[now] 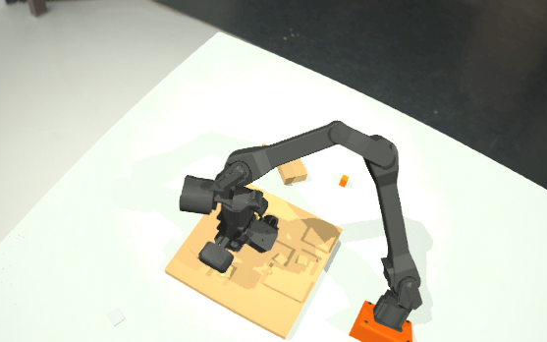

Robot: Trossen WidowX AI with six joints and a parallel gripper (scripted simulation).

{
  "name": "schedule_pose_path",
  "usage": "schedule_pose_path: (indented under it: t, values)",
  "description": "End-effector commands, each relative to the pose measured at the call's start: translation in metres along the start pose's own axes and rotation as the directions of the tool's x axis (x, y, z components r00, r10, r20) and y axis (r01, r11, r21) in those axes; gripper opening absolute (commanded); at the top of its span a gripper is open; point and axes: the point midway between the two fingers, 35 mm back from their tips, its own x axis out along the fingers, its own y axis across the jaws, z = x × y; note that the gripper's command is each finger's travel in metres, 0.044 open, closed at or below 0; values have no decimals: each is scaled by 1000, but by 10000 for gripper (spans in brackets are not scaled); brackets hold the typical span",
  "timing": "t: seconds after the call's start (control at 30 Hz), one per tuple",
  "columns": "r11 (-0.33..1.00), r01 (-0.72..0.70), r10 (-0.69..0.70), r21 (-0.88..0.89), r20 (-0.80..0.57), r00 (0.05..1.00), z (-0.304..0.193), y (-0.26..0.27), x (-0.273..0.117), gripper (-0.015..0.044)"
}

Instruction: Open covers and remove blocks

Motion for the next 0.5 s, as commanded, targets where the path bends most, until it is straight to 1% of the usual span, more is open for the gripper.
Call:
schedule_pose_path:
  t: [0.0,0.47]
  values:
    - [1000,-6,6,-3,-1,1000,-4,4,0,0]
    - [1000,-6,6,-2,-1,1000,-18,13,-1,0]
